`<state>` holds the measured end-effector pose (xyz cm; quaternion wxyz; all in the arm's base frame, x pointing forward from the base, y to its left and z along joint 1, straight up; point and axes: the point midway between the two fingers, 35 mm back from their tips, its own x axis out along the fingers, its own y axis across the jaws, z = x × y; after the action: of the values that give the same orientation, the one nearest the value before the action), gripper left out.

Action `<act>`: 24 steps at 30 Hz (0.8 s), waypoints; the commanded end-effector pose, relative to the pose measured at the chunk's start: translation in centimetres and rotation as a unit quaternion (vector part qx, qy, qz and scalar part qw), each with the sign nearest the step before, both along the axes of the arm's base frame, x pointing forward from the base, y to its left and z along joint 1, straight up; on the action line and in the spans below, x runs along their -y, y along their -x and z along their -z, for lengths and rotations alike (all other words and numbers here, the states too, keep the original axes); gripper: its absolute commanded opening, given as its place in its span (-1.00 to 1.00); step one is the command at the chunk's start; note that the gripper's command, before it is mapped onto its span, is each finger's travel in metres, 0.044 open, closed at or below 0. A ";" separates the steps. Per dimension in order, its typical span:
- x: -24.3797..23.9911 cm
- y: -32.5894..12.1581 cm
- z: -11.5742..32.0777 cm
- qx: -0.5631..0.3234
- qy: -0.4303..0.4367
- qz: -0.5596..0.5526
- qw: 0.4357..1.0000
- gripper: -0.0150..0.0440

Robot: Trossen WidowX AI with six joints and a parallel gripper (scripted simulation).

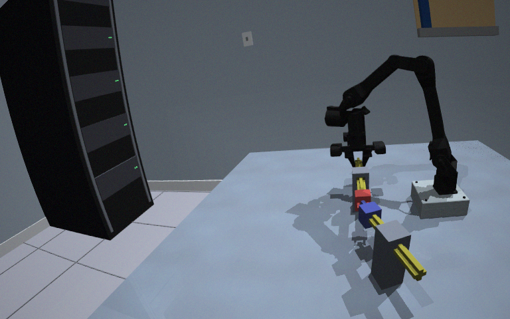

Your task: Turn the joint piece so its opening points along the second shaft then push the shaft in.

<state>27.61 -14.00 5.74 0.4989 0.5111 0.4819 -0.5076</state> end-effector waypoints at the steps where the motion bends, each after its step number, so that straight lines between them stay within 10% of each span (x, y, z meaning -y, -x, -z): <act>1: 0.0 0.0 0.0 0.000 0.000 -0.001 1.000 -0.49; 12: 0.0 0.0 0.0 0.000 0.000 -0.001 1.000 -0.26; 24: 0.0 0.0 0.0 0.000 0.000 -0.001 1.000 0.80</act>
<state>27.63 -14.01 5.75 0.4991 0.5112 0.4817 -0.5075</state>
